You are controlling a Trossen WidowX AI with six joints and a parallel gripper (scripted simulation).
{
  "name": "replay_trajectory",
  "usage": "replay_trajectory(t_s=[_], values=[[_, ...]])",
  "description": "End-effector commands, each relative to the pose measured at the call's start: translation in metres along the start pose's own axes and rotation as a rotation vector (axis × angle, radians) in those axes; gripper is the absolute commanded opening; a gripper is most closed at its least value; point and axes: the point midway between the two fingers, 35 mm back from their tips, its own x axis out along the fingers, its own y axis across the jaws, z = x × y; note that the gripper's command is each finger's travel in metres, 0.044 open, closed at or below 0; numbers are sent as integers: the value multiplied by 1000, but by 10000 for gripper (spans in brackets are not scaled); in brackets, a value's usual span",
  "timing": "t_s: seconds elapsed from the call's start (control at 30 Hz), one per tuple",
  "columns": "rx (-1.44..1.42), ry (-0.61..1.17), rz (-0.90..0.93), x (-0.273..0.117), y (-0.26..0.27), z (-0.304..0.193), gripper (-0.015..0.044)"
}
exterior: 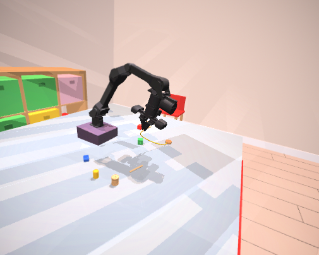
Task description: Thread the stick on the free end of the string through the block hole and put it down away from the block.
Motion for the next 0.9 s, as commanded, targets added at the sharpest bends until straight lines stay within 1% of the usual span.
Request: replay_trajectory(t_s=[0.0, 0.87], values=[[-115, -8, 0, 0, 0, 1, 0], [-1013, -22, -17, -1, -2, 0, 0]])
